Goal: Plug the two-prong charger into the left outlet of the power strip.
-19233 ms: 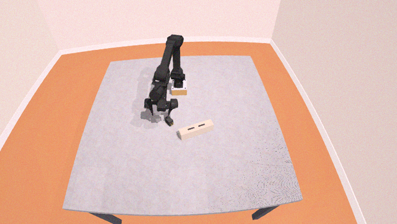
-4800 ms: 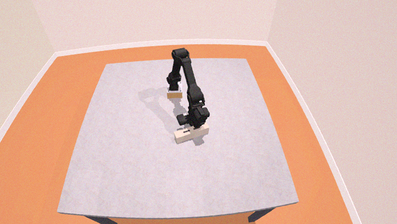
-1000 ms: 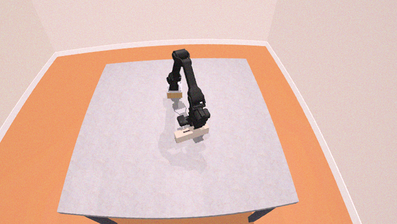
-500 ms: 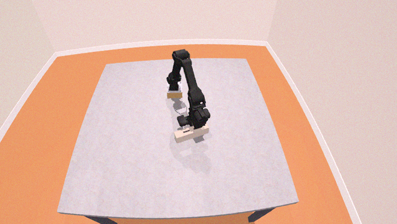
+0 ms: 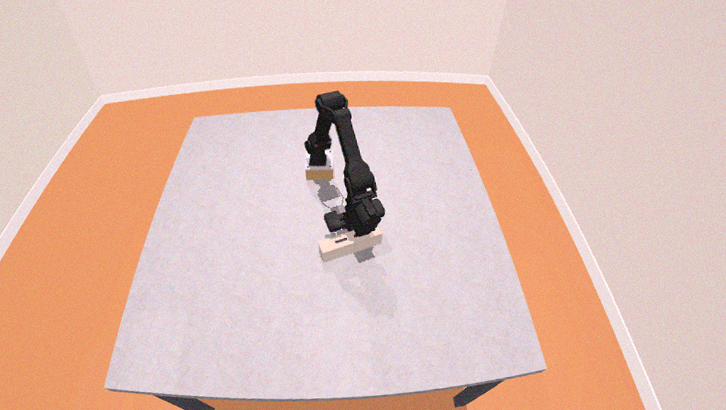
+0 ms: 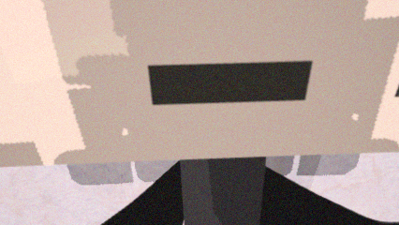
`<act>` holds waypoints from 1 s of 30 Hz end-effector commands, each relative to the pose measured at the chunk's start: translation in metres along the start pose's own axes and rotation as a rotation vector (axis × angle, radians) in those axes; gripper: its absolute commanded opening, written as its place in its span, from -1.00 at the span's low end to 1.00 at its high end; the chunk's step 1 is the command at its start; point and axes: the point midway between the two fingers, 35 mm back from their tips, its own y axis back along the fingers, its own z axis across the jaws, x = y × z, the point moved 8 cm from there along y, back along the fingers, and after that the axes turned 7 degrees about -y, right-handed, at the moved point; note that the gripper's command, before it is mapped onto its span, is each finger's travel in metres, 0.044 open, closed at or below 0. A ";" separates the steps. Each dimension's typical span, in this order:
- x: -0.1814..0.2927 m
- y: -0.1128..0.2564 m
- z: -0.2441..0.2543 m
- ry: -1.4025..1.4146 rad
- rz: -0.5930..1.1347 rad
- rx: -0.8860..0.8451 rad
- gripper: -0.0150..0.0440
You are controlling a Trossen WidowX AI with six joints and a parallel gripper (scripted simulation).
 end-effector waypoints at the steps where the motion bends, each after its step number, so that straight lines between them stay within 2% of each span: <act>1: -0.010 0.005 0.002 -0.001 -0.036 -0.009 -0.49; 30: -0.018 0.007 0.003 -0.001 -0.037 -0.009 -0.49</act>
